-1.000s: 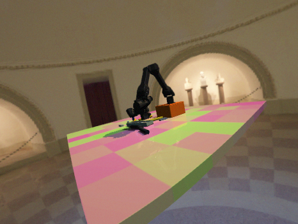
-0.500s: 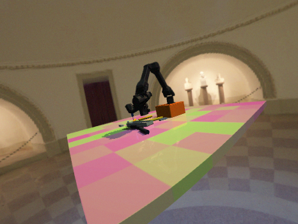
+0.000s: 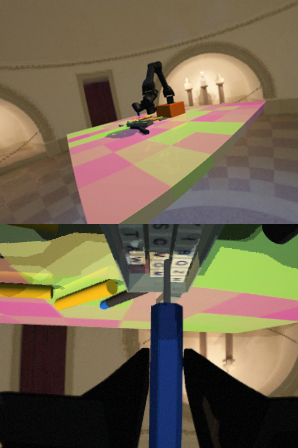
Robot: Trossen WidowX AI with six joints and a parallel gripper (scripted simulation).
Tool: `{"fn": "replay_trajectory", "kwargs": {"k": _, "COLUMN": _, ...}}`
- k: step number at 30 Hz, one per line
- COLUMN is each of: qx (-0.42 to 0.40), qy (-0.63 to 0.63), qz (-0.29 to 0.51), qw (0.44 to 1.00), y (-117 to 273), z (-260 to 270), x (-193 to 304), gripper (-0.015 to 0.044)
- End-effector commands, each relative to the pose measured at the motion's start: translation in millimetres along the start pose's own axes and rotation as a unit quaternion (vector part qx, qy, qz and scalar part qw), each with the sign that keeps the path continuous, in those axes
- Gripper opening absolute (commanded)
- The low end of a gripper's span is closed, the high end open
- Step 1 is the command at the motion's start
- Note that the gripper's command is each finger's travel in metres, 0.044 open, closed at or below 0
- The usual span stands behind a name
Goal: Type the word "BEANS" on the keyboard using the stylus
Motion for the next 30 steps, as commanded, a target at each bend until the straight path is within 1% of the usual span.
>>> {"fn": "replay_trajectory", "kwargs": {"k": 1, "qx": -0.001, "qy": 0.000, "qz": 0.001, "qw": 1.000, "y": 16, "z": 11, "x": -6, "gripper": 0.0000}}
{"fn": "replay_trajectory", "kwargs": {"k": 5, "qx": -0.001, "qy": 0.000, "qz": 0.006, "qw": 1.000, "y": 35, "z": 24, "x": -10, "gripper": 0.0000}}
{"fn": "replay_trajectory", "kwargs": {"k": 7, "qx": -0.001, "qy": 0.000, "qz": 0.008, "qw": 1.000, "y": 38, "z": 26, "x": -11, "gripper": 0.0000}}
{"fn": "replay_trajectory", "kwargs": {"k": 15, "qx": -0.001, "qy": 0.000, "qz": 0.006, "qw": 1.000, "y": 28, "z": 30, "x": -27, "gripper": 0.0000}}
{"fn": "replay_trajectory", "kwargs": {"k": 19, "qx": -0.001, "qy": 0.000, "qz": 0.006, "qw": 1.000, "y": 28, "z": 30, "x": -28, "gripper": 0.0000}}
{"fn": "replay_trajectory", "kwargs": {"k": 22, "qx": -0.001, "qy": 0.000, "qz": 0.006, "qw": 1.000, "y": 28, "z": 31, "x": -30, "gripper": 0.0079}}
{"fn": "replay_trajectory", "kwargs": {"k": 30, "qx": -0.001, "qy": 0.000, "qz": 0.006, "qw": 1.000, "y": 27, "z": 32, "x": -30, "gripper": 0.0081}}
Point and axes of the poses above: the point midway between the two fingers, 35 mm back from their tips, its own y axis back along the fingers, its own z axis across the jaws, x = y × z, the point moved 5 cm from there along y, back along the fingers, and after that the axes turned 14 degrees about -y, right-handed, at the moved point
